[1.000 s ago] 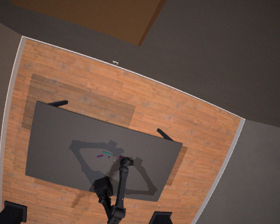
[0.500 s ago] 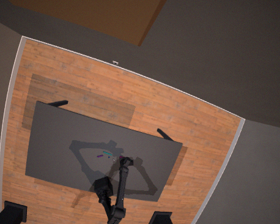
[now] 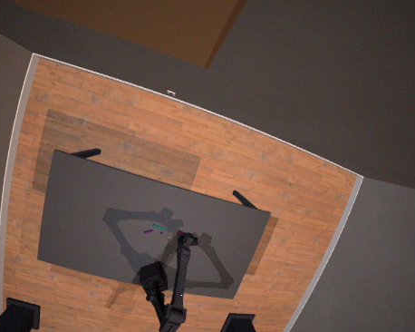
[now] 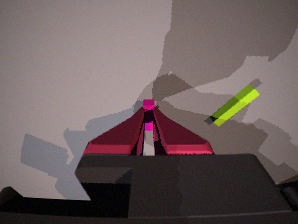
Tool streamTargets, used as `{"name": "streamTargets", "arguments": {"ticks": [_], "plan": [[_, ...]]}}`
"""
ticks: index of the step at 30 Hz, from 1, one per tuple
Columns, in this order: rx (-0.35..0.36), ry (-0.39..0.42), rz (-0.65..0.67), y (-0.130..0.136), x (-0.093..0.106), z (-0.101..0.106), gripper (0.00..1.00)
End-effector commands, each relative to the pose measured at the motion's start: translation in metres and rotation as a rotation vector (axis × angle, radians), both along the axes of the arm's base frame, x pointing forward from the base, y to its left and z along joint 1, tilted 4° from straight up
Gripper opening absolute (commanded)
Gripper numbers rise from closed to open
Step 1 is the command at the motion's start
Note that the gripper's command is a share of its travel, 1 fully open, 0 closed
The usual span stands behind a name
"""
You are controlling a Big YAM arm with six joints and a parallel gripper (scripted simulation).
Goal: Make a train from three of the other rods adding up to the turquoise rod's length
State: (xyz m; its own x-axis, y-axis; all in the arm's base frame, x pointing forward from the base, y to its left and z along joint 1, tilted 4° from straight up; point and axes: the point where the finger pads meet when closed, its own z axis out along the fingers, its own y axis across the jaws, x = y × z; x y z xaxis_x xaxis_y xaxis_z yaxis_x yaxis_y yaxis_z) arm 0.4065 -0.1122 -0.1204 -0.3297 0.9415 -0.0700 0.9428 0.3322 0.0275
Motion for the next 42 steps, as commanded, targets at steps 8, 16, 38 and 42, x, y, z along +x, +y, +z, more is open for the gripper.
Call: {"name": "streamTargets", "arguments": {"ticks": [8, 16, 38, 42], "plan": [[-0.006, -0.016, 0.018, -0.0016, 0.0134, -0.0017, 0.05], [-0.006, -0.016, 0.021, 0.0000, 0.0138, -0.0017, 0.05], [-0.006, -0.016, 0.021, 0.0000, 0.0138, -0.0017, 0.05], [-0.006, -0.016, 0.021, 0.0000, 0.0138, -0.0017, 0.05]]}}
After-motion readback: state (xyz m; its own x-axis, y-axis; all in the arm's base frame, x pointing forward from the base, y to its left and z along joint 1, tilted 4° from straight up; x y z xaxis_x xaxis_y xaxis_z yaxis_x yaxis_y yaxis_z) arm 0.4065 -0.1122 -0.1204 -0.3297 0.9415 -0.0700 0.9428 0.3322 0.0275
